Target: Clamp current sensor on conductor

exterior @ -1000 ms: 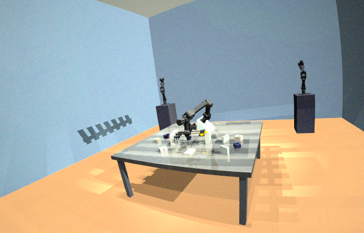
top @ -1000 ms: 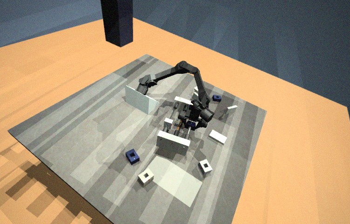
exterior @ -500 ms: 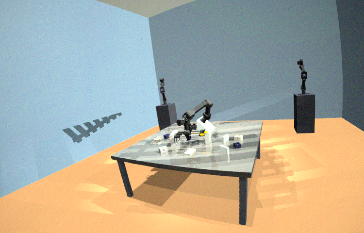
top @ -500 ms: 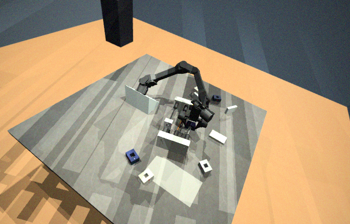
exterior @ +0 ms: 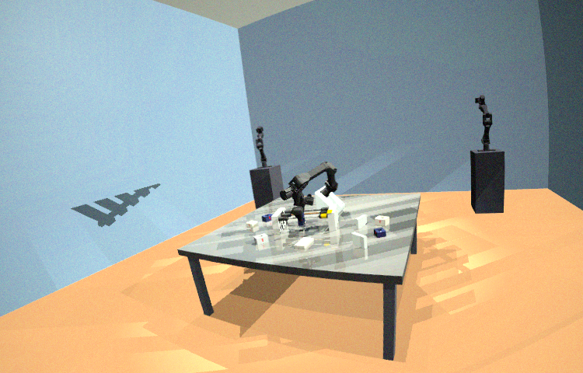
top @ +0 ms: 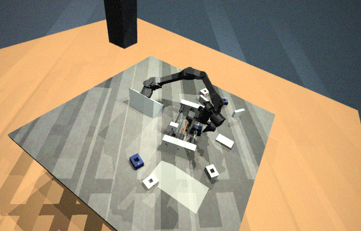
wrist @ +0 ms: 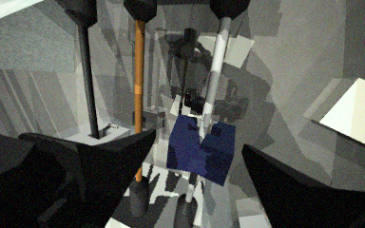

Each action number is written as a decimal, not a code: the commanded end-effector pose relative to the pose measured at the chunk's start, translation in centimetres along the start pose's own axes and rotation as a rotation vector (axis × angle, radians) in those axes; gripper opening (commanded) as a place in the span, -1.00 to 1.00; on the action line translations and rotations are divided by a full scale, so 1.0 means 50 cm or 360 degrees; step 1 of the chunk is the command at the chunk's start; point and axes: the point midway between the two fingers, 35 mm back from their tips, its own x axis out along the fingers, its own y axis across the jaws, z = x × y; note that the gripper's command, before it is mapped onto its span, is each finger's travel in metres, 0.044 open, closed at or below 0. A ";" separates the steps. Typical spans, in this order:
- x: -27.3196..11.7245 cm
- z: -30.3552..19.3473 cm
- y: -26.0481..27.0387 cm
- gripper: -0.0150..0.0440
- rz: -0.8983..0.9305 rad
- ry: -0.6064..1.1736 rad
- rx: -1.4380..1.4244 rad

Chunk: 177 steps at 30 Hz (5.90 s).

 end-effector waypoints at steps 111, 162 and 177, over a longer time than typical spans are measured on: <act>0.051 -0.005 0.003 -0.49 -0.0046 -0.0002 -0.0001; 0.033 -0.005 0.008 -0.49 -0.0264 -0.0002 0.0001; 0.033 -0.005 0.008 -0.49 -0.0264 -0.0002 0.0001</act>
